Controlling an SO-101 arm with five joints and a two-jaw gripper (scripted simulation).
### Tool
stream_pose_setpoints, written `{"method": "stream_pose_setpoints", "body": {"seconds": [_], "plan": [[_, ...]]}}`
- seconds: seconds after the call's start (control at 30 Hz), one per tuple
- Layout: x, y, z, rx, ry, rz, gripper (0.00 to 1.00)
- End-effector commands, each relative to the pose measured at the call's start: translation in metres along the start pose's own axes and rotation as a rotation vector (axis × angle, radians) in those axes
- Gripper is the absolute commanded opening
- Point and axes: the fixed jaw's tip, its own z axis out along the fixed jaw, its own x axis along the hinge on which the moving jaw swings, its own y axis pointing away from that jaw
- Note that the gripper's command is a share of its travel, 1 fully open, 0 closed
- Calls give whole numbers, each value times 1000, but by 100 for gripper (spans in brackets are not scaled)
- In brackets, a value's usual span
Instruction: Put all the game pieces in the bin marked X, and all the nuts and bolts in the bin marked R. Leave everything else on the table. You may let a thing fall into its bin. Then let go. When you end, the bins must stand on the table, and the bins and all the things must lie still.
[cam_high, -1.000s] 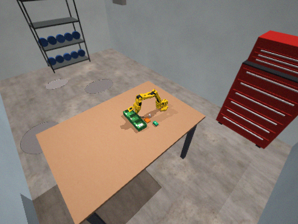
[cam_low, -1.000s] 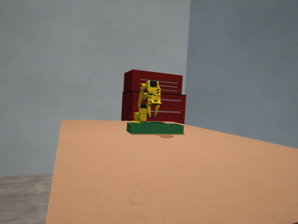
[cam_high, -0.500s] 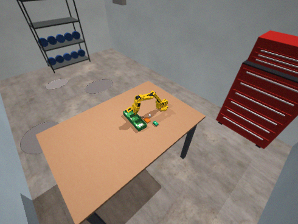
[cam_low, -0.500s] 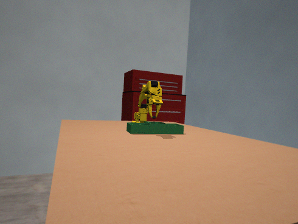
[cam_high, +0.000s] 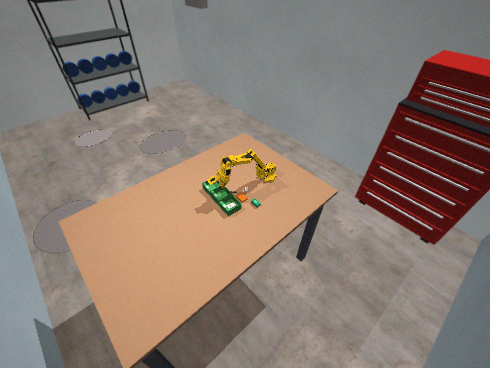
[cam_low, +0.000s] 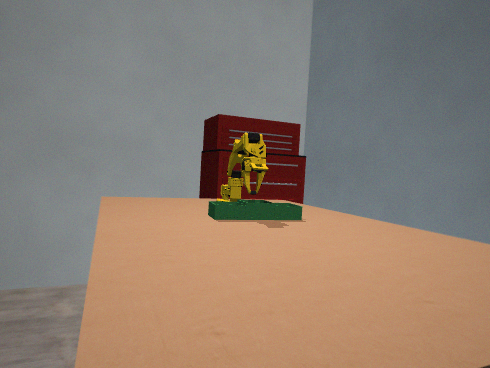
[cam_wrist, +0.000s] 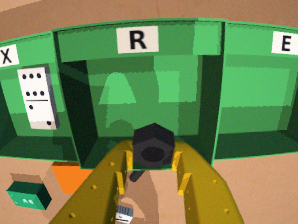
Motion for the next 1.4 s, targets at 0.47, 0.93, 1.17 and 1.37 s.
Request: {"method": "stream_pose_setpoints", "body": {"seconds": [0.47,0.93,1.17,1.37], "plan": [[-9,10,-18,-11,-74,-53,0],[-9,10,-15,-11,-74,-53,0],[-8,10,-8,-11,-74,-53,0],[-7,10,0,-11,-74,-53,0]]}}
